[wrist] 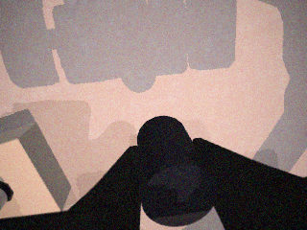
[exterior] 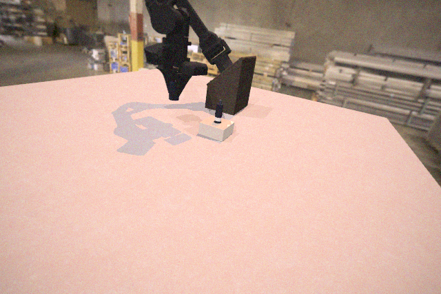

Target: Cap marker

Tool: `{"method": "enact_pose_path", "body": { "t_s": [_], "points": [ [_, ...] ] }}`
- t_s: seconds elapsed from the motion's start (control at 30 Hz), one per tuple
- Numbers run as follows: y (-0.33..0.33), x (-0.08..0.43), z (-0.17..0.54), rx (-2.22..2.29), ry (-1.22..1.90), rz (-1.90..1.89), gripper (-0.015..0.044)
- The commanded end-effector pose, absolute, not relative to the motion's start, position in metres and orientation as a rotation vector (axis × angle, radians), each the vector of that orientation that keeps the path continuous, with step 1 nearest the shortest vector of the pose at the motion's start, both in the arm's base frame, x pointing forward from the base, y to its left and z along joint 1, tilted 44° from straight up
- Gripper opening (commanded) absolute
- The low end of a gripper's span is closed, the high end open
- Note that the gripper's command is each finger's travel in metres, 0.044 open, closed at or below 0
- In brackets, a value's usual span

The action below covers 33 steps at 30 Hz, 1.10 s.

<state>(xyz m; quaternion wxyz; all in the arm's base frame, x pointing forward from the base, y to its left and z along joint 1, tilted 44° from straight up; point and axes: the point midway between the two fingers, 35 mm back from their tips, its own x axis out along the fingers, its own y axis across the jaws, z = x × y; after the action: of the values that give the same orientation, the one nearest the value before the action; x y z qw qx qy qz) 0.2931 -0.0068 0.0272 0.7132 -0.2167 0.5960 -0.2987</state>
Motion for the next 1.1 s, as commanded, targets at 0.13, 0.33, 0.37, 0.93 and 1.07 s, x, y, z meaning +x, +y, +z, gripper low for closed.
{"method": "enact_pose_path", "body": {
  "t_s": [0.13,0.33,0.37,0.93,1.07],
  "points": [
    [0.022,0.294,0.015,-0.481,1.316,-0.649,0.0000],
    [0.045,0.291,0.005,-0.474,1.322,-0.644,0.0000],
    [0.048,0.291,0.003,-0.473,1.323,-0.643,0.0000],
    [0.109,0.272,-0.026,-0.465,1.338,-0.656,0.0000],
    [0.121,0.266,-0.032,-0.466,1.339,-0.664,0.0000]
  ]
}}
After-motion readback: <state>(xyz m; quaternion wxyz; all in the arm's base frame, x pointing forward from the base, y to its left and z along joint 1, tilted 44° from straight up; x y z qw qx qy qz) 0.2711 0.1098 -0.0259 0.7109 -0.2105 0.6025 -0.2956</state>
